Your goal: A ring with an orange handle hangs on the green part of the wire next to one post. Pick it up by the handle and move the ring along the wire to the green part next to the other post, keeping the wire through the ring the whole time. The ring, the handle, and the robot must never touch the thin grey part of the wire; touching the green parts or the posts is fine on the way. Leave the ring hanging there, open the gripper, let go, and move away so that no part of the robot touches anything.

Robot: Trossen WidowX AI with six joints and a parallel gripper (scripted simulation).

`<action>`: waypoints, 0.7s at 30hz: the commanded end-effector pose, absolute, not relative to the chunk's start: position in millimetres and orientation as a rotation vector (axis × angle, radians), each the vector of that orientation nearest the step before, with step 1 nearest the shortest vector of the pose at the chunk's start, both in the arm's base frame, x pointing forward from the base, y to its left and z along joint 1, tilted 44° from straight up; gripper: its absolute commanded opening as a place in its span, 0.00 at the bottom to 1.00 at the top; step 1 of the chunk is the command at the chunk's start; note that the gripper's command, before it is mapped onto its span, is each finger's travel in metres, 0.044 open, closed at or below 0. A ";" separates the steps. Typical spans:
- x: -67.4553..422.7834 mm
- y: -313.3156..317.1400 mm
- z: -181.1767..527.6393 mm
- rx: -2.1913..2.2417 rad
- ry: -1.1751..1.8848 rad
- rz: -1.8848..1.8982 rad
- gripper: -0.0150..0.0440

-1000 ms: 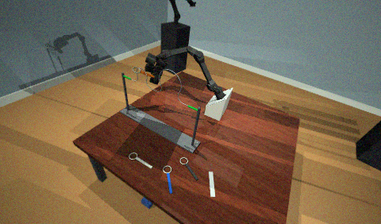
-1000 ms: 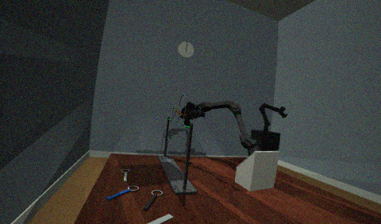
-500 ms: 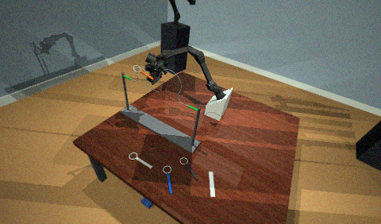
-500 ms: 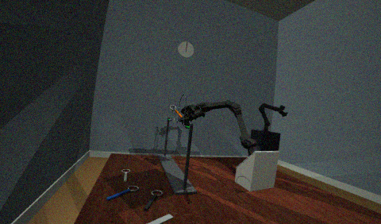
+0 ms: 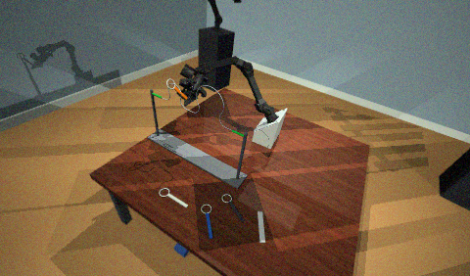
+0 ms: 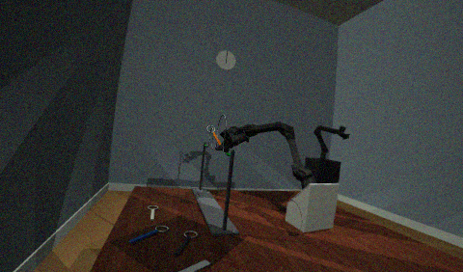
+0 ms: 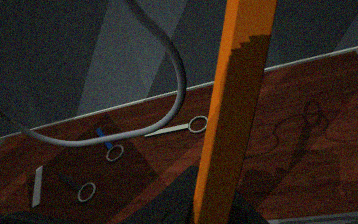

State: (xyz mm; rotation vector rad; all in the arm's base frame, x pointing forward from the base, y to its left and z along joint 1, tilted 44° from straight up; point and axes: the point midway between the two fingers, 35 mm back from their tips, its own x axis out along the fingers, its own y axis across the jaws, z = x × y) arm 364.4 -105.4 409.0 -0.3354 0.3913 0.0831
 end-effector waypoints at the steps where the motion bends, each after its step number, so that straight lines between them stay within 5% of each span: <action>1: 363.8 -112.2 413.0 -0.450 0.372 0.042 0.00; 21: 367.7 -137.4 431.9 -0.889 0.288 -0.111 0.00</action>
